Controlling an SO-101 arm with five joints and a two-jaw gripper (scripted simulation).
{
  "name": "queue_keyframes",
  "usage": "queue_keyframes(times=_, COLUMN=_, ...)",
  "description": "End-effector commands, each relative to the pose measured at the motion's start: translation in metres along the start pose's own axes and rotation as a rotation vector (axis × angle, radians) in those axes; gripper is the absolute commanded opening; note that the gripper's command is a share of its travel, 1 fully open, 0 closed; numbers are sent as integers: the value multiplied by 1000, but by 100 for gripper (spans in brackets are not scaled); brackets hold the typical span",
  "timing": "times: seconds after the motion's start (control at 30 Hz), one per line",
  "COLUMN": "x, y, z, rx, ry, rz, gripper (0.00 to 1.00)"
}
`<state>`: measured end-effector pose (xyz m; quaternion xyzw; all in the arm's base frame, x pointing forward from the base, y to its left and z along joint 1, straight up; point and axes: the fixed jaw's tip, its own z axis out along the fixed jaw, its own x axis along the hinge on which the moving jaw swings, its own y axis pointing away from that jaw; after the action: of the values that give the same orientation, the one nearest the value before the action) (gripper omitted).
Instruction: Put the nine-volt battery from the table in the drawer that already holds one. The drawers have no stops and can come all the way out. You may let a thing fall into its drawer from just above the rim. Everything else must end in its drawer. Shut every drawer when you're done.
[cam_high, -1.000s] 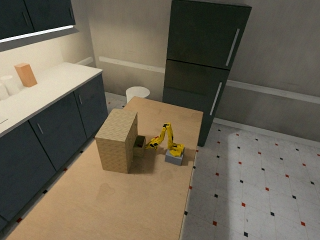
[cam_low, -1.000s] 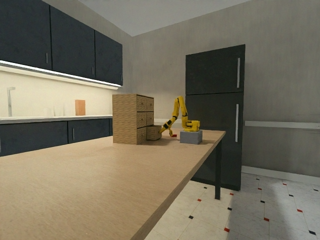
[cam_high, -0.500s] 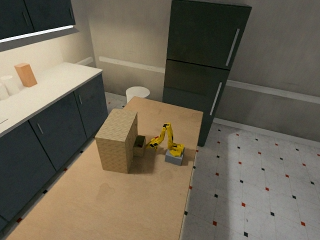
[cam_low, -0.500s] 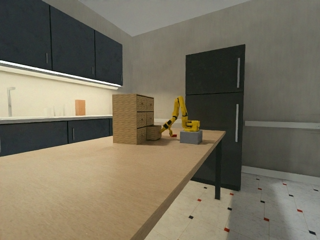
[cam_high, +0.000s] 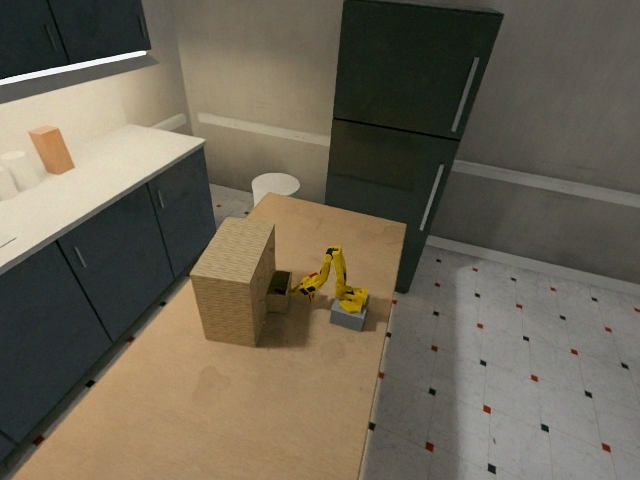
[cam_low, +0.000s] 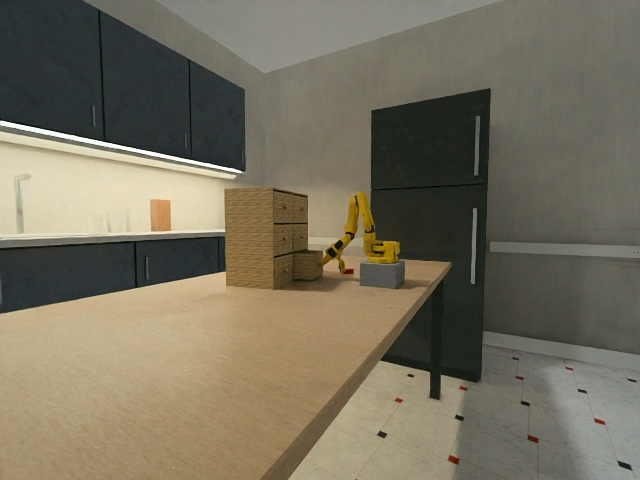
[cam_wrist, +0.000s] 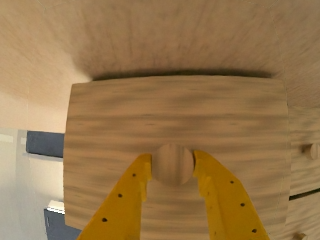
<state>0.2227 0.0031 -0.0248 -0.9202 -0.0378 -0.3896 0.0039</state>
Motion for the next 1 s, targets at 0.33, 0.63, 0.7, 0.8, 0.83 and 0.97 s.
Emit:
queue_keyframes(times=0.33, x=1, y=0, z=1, rx=0, ry=6, rz=7, gripper=0)
queue_keyframes(times=0.63, x=1, y=0, z=1, rx=0, ry=6, rz=7, gripper=0)
queue_keyframes(times=0.7, x=1, y=0, z=1, rx=0, ry=6, rz=7, gripper=0)
queue_keyframes(times=0.8, x=2, y=-1, z=2, rx=4, ry=7, rz=7, gripper=0)
queue_keyframes(times=0.83, x=3, y=-2, z=3, rx=6, ry=7, rz=7, gripper=0)
queue_keyframes(times=0.97, x=7, y=-4, z=6, rx=14, ry=7, rz=7, gripper=0)
